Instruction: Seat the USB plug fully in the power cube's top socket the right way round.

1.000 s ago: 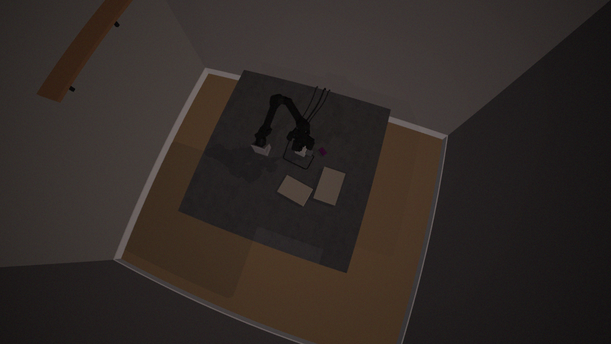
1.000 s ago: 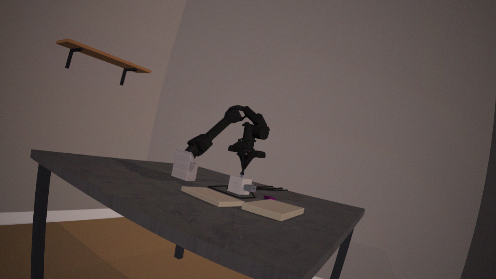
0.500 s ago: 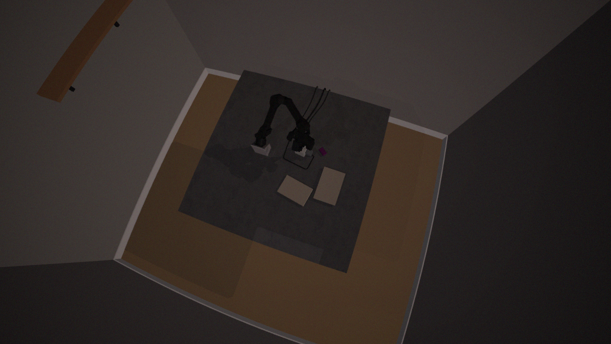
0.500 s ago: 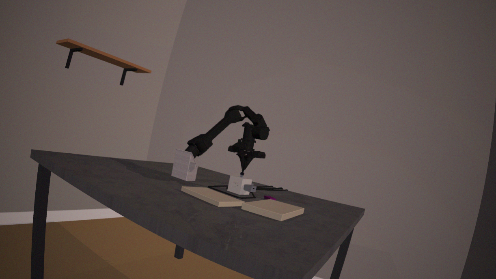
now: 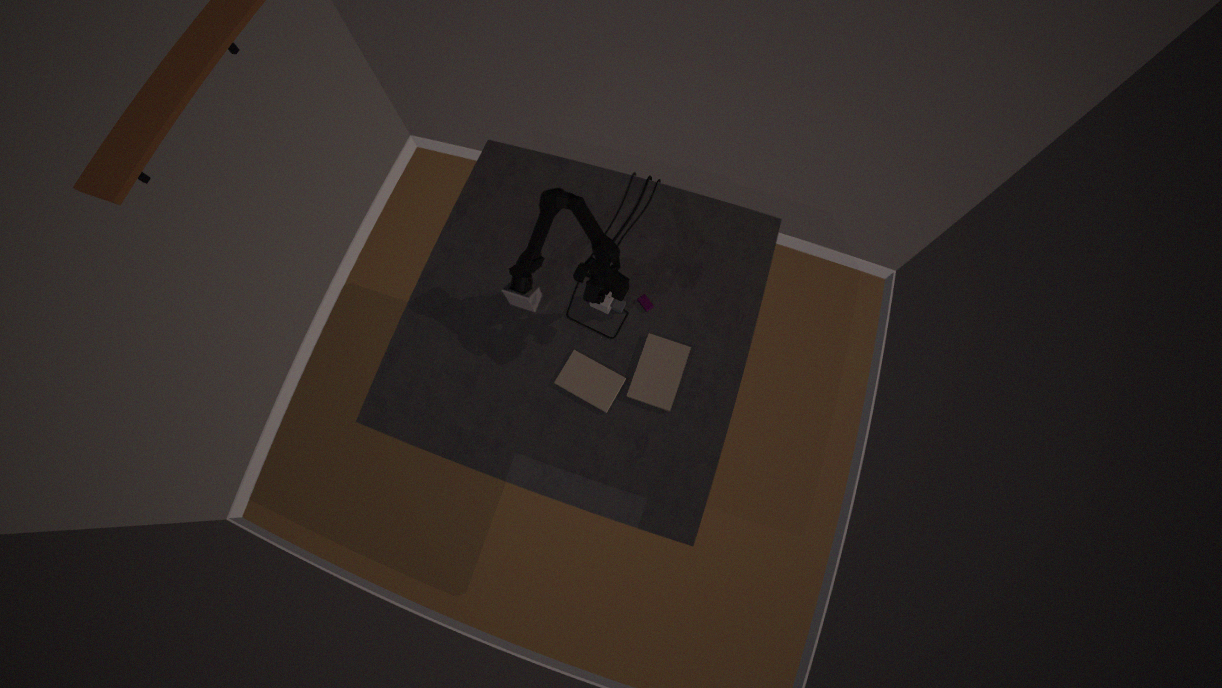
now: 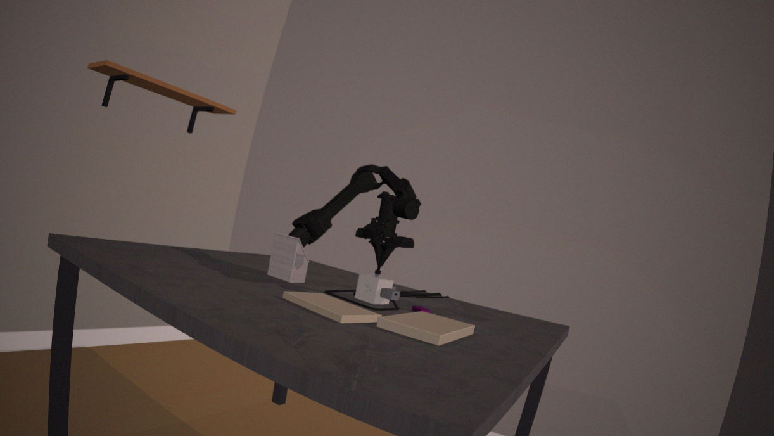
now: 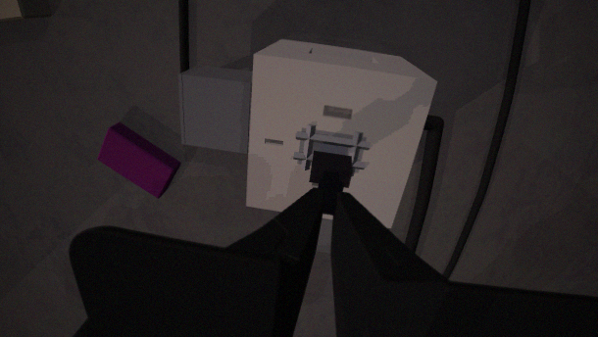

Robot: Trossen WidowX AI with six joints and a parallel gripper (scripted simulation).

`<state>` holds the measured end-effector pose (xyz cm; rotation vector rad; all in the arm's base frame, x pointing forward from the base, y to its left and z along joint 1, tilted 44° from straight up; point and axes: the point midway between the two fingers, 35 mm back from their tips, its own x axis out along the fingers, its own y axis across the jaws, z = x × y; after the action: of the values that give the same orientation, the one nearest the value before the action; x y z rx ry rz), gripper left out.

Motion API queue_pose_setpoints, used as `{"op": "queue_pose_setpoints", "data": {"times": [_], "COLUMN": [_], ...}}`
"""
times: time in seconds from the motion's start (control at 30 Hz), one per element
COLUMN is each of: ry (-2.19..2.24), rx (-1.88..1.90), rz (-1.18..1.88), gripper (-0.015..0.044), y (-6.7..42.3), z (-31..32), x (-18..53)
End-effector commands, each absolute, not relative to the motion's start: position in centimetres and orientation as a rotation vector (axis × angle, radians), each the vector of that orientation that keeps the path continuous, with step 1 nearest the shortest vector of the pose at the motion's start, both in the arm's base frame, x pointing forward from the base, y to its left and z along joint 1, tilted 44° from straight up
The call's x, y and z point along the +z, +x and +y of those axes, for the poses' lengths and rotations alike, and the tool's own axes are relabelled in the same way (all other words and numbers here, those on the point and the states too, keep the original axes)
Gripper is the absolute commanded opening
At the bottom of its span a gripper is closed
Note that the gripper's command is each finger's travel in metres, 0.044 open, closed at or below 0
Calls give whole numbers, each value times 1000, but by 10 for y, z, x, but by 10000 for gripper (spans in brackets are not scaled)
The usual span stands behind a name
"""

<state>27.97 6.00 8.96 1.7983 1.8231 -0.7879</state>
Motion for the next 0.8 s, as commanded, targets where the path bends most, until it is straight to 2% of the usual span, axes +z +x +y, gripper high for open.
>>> {"op": "queue_pose_setpoints", "data": {"times": [0.0, 0.77], "ry": [1804, 1804], "rx": [-789, -789], "rz": [1823, 1823], "gripper": [0, 0], "y": [280, 280], "z": [61, 63], "x": [89, 87]}}
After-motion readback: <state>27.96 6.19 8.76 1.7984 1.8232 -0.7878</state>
